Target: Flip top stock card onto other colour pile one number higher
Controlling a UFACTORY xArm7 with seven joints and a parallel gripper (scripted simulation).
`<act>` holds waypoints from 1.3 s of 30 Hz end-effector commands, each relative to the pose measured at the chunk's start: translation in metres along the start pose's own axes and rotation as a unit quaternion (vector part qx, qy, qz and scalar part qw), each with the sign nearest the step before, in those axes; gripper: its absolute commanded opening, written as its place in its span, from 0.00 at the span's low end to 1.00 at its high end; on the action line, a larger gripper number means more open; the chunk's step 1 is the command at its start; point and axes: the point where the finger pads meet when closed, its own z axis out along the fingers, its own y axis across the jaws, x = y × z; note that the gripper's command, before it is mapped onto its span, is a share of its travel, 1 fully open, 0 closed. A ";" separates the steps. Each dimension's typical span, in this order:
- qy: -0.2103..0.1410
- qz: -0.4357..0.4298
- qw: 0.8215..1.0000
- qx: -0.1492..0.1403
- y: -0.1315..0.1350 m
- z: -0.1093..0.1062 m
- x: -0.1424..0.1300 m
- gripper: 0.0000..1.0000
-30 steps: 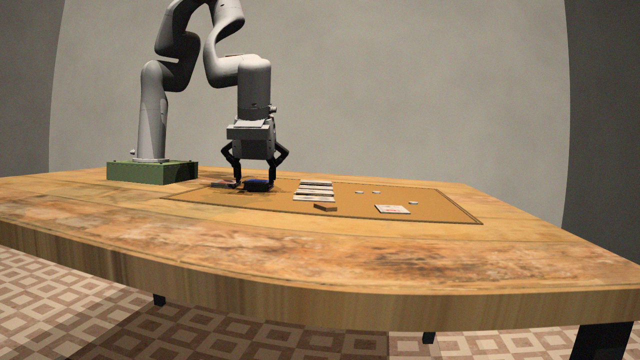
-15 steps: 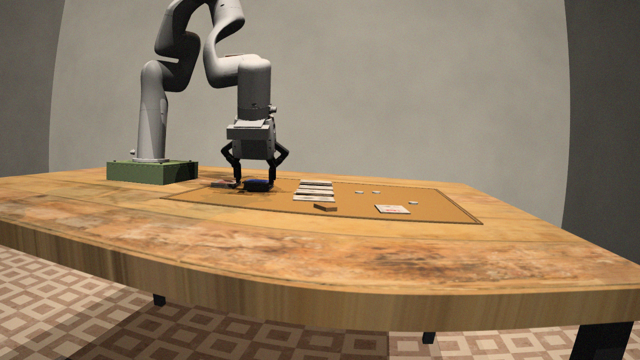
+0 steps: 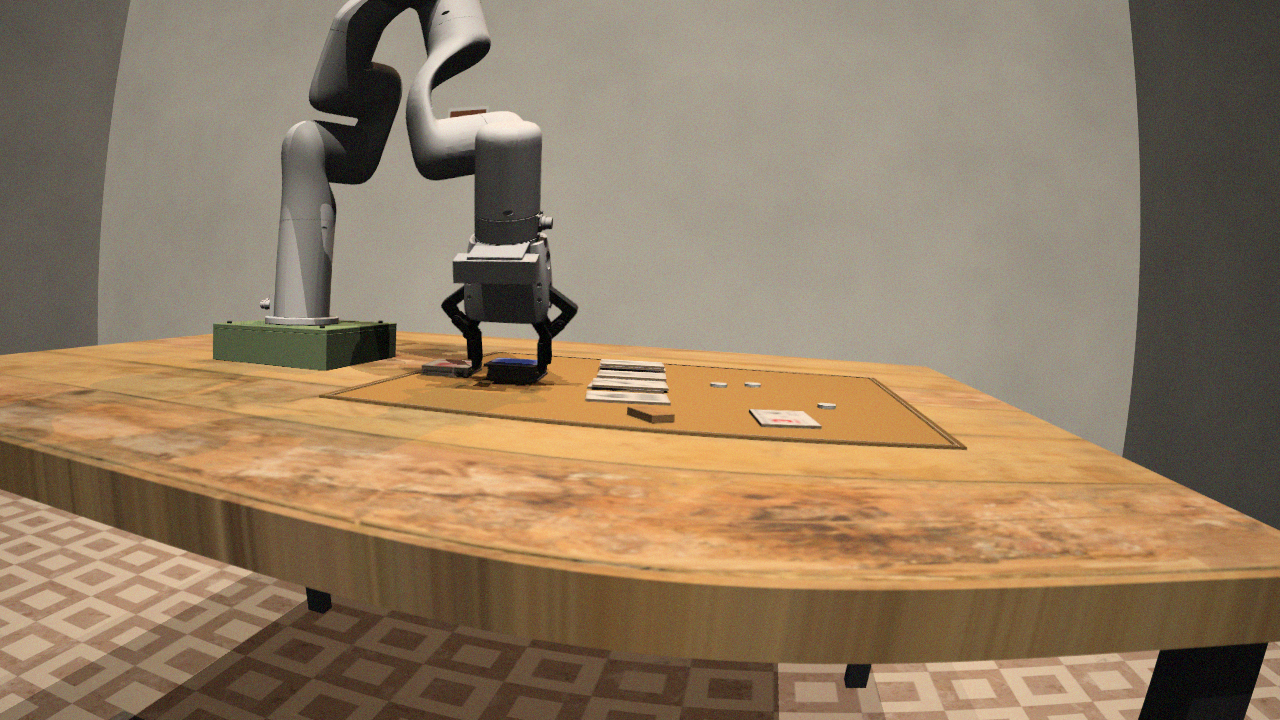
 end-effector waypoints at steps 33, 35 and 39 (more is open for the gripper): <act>0.001 -0.001 1.000 0.002 -0.001 -0.001 0.000 0.75; 0.001 -0.001 1.000 0.002 -0.001 -0.001 0.000 0.75; 0.001 -0.001 1.000 0.002 -0.001 -0.001 0.000 0.75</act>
